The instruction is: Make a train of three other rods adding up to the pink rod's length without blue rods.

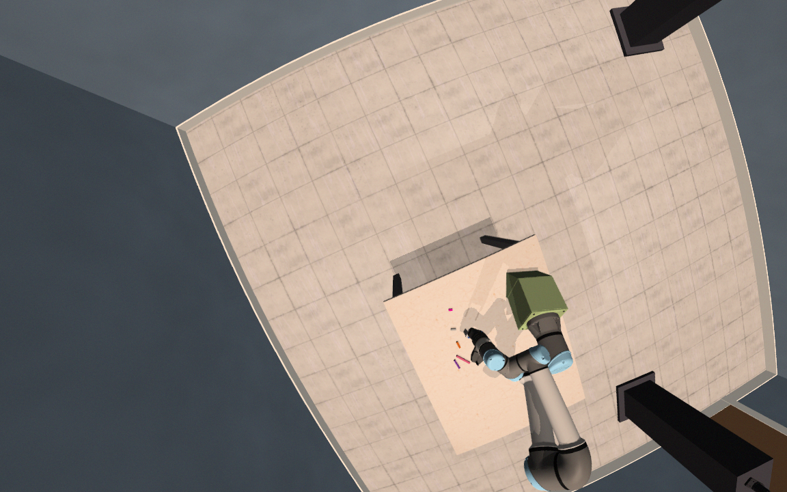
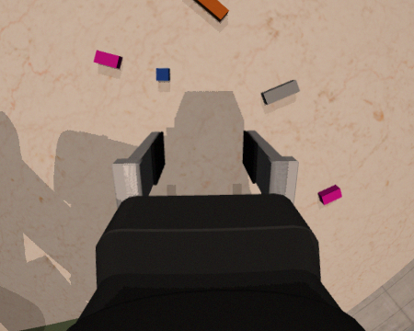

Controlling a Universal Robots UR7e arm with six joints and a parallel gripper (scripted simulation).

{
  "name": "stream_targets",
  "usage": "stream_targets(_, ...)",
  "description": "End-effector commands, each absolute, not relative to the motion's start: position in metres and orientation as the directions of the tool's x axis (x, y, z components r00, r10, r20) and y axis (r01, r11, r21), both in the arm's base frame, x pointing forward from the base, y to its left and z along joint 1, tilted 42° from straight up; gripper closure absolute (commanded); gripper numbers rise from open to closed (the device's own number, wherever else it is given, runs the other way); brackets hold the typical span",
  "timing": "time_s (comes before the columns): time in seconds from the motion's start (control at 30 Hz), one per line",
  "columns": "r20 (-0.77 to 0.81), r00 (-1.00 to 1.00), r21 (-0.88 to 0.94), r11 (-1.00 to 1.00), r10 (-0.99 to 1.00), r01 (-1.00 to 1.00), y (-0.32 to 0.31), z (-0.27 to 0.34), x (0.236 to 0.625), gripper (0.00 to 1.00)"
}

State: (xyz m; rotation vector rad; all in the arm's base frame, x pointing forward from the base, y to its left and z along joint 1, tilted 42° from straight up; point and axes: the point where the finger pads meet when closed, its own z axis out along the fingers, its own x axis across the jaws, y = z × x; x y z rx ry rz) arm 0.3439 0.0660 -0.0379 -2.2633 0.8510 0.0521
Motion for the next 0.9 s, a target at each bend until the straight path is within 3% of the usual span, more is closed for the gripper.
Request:
stream_targets(0.0,-0.246,0.801,-0.611,-0.554,-0.546,-0.565,0.067,-0.034,0.349,0.0)
stream_targets(0.27,-0.133,0.886,-0.632,-0.651,-0.444,-0.421,0.082,-0.014,0.376,0.0)
stream_targets(0.6,0.136,0.98,-0.635,-0.772,-0.147,-0.028,0.15,0.056,0.428,0.0)
stream_targets(0.87,0.226,0.973,-0.621,-0.775,-0.038,0.114,0.182,0.085,0.438,0.0)
